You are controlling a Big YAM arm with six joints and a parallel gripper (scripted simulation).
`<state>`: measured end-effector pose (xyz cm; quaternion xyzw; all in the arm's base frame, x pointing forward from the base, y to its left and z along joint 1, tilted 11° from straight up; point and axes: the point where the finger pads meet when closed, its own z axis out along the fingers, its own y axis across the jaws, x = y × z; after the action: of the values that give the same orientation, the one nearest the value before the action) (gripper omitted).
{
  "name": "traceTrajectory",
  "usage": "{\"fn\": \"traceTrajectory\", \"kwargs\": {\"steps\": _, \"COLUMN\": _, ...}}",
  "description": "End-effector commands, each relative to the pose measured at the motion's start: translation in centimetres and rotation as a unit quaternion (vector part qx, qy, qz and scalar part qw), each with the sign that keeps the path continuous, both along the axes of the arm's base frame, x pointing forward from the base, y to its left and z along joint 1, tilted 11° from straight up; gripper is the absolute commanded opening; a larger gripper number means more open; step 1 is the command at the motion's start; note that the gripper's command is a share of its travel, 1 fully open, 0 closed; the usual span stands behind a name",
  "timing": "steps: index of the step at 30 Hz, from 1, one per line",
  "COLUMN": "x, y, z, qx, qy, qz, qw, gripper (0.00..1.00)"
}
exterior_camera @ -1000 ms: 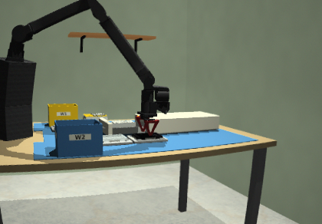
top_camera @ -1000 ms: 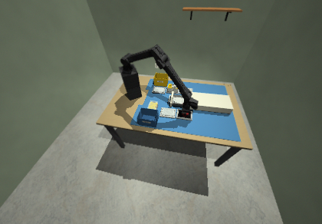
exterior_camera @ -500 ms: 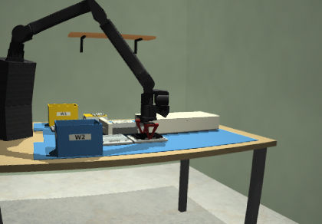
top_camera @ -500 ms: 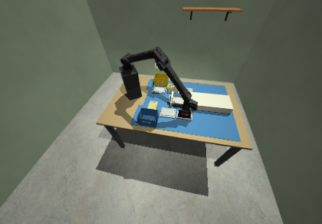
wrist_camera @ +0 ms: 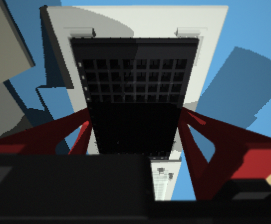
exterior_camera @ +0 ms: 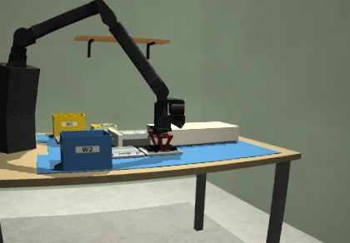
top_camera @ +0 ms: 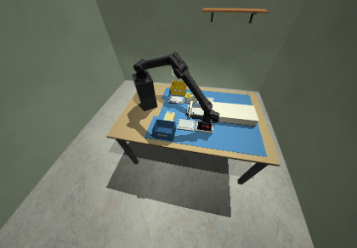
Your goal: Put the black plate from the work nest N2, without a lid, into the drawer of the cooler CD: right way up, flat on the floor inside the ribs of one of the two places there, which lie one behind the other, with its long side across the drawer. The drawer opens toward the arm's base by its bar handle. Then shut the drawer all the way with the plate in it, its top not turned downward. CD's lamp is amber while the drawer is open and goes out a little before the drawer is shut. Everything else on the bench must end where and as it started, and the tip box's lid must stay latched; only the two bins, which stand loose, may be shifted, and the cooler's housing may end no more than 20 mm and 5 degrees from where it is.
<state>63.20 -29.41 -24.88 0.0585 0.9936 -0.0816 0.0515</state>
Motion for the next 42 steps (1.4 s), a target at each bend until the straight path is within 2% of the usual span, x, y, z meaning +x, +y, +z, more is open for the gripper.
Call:
{"fn": "traceTrajectory", "kwargs": {"steps": 1, "x": 1.9, "y": -0.7, "z": 2.0, "qx": -0.007, "qy": -0.023, "qz": 0.002, "qw": 1.0, "gripper": 0.0}}
{"fn": "traceTrajectory", "kwargs": {"steps": 25, "x": 1.9, "y": -0.7, "z": 2.0, "qx": -0.007, "qy": -0.023, "qz": 0.002, "qw": 1.0, "gripper": 0.0}}
{"fn": "traceTrajectory", "kwargs": {"steps": 26, "x": 1.9, "y": -1.2, "z": 1.8, "qx": -0.008, "qy": -0.028, "qz": 0.0, "qw": 1.0, "gripper": 0.0}}
{"fn": "traceTrajectory", "kwargs": {"steps": 30, "x": 2.1, "y": -1.2, "z": 3.2, "qx": -0.01, "qy": -0.032, "qz": 0.0, "qw": 0.999, "gripper": 0.0}}
{"fn": "traceTrajectory", "kwargs": {"steps": 42, "x": 2.1, "y": -0.9, "z": 3.8, "qx": -0.009, "qy": -0.032, "qz": -0.001, "qw": 0.999, "gripper": 0.0}}
